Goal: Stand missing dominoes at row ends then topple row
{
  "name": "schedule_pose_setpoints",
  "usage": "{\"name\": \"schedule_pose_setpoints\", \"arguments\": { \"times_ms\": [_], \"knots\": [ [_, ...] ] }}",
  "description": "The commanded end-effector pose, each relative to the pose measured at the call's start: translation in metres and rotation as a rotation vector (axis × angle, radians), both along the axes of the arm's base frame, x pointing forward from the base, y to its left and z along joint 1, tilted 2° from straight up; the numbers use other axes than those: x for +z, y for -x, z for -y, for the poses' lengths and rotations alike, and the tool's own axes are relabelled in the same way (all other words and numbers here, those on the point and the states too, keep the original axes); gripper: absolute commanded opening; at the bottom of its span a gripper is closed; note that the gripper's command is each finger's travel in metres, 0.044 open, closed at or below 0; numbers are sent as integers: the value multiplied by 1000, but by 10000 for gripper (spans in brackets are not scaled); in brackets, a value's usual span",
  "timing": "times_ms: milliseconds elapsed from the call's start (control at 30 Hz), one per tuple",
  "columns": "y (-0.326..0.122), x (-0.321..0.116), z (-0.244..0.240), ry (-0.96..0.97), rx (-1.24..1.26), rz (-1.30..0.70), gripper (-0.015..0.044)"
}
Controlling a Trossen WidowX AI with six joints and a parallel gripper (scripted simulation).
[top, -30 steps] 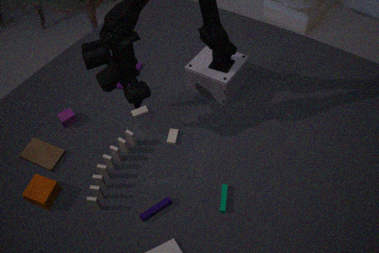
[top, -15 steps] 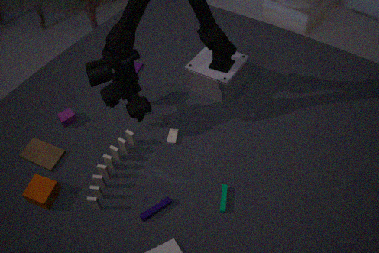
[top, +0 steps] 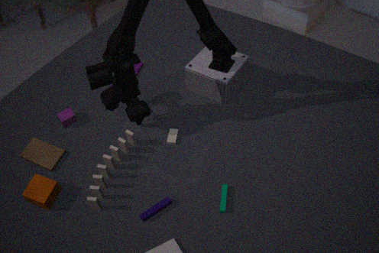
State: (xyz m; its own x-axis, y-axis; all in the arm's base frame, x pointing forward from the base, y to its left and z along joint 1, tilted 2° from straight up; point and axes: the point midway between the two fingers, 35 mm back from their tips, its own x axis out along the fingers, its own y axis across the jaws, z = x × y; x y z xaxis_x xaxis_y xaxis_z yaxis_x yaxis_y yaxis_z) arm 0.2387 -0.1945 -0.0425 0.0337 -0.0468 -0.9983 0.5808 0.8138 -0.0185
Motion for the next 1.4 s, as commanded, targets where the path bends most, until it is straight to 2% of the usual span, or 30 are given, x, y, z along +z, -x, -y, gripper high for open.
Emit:
{"name": "schedule_pose_setpoints", "arguments": {
  "times_ms": [0, 400, 733, 800, 1133, 1367],
  "knots": [
    [1, -2, -1, -6, 4, 1, 414],
    [1, -2, -1, -6, 4, 1, 107],
    [1, 0, -2, -6, 4, 1, 107],
    [1, 16, -2, -6, 4, 1, 107],
    [4, 148, -10, -6, 4, 2, 107],
    [1, 160, -4, -4, 41, 0, 107]
  ]
}}
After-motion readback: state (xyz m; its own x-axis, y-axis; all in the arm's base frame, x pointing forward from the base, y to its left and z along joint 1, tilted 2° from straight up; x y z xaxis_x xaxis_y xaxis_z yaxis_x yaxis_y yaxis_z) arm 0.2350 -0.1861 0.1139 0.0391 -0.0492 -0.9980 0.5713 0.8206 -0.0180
